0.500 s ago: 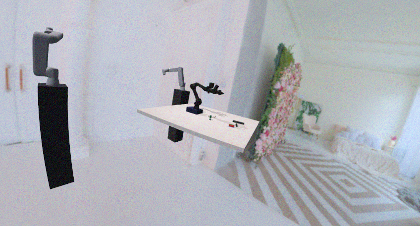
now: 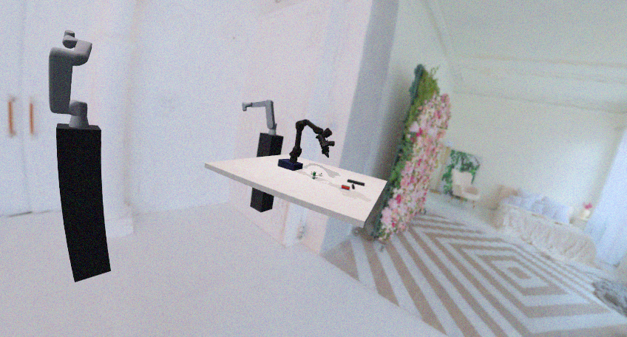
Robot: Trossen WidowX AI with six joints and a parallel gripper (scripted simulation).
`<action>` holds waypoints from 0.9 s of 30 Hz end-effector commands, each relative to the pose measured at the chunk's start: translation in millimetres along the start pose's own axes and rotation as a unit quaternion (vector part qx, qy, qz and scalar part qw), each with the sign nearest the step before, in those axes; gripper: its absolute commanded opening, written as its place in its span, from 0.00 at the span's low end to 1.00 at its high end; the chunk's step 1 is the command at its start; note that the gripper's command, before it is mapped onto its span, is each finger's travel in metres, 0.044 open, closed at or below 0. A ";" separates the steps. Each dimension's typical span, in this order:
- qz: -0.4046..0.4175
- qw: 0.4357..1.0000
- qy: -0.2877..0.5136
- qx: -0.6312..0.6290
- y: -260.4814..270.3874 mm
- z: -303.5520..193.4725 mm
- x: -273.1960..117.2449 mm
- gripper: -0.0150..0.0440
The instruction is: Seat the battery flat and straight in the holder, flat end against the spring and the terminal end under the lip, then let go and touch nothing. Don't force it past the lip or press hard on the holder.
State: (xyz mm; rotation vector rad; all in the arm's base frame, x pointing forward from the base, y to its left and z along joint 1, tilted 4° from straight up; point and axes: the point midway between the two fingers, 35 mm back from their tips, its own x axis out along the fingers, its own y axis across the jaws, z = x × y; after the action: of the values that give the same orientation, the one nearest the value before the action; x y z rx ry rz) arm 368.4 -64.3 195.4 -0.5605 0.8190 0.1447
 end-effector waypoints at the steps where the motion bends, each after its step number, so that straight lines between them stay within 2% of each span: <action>1: 0.072 0.991 0.086 -0.067 -0.1 -27.8 21.8 0.25; 5: 0.190 0.955 0.172 -0.145 2.9 -65.9 39.3 0.25; 8: 0.269 0.923 0.205 -0.182 5.7 -87.4 44.2 0.25; 14: 0.275 0.921 0.206 -0.185 6.4 -89.5 45.6 0.25; 23: 0.275 0.921 0.206 -0.185 37.7 -124.5 101.7 0.25; 27: 0.275 0.921 0.206 -0.185 40.7 -127.6 105.3 0.25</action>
State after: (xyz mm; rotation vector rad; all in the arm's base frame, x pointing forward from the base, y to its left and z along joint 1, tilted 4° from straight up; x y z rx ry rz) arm 340.2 -105.9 31.8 -0.7087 1.3821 0.7448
